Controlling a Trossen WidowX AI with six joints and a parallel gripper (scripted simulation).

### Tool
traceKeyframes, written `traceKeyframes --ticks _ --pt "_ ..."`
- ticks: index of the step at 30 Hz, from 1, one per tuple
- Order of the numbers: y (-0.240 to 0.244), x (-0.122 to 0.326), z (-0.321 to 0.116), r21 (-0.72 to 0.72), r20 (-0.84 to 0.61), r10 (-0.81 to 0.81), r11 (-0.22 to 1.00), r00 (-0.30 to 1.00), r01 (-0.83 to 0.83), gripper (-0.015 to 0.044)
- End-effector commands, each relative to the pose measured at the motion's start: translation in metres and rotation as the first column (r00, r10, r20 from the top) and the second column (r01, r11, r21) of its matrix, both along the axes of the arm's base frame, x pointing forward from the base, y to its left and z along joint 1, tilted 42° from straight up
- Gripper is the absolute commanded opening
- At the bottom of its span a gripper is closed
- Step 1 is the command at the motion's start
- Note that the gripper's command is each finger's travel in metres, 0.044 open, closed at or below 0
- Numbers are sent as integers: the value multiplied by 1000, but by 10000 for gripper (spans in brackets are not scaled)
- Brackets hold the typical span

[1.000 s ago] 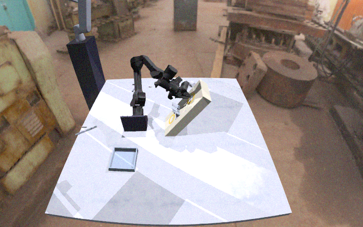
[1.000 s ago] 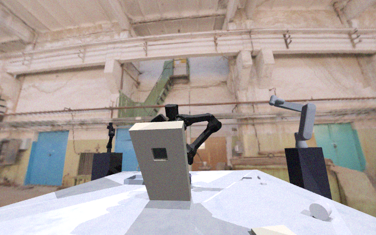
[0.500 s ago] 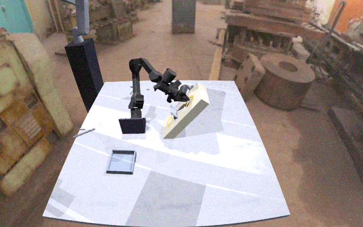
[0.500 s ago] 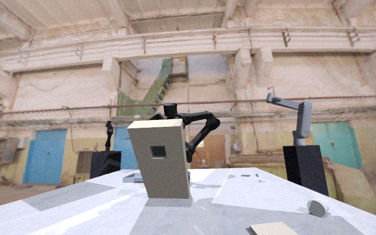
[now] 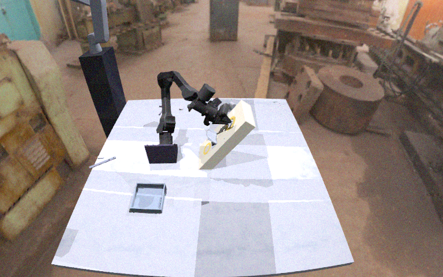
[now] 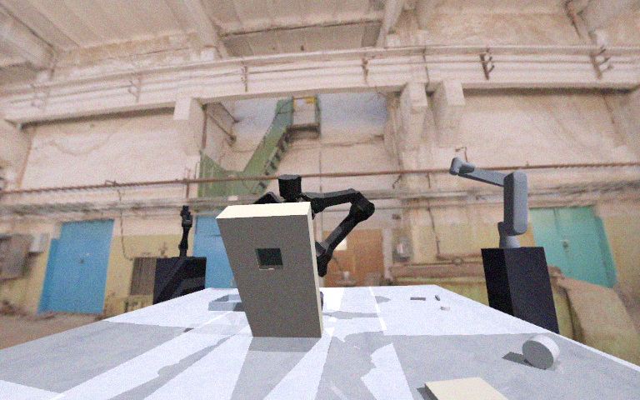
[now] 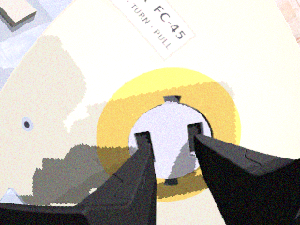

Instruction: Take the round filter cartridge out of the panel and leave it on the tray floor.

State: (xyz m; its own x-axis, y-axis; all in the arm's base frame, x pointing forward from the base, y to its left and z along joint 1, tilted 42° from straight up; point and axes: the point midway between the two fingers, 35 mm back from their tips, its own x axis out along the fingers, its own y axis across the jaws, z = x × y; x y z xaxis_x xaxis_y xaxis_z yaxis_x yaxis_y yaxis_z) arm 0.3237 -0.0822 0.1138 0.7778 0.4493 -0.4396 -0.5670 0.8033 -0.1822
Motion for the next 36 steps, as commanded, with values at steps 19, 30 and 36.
traceKeyframes --ticks 19,30,36 --pt "2 4 -3 -1 -3 -5 1000 1000 5 109" --pt "5 11 -7 -1 -3 -5 1000 1000 5 109" --pt "6 12 -8 -1 -3 -5 1000 1000 5 109"
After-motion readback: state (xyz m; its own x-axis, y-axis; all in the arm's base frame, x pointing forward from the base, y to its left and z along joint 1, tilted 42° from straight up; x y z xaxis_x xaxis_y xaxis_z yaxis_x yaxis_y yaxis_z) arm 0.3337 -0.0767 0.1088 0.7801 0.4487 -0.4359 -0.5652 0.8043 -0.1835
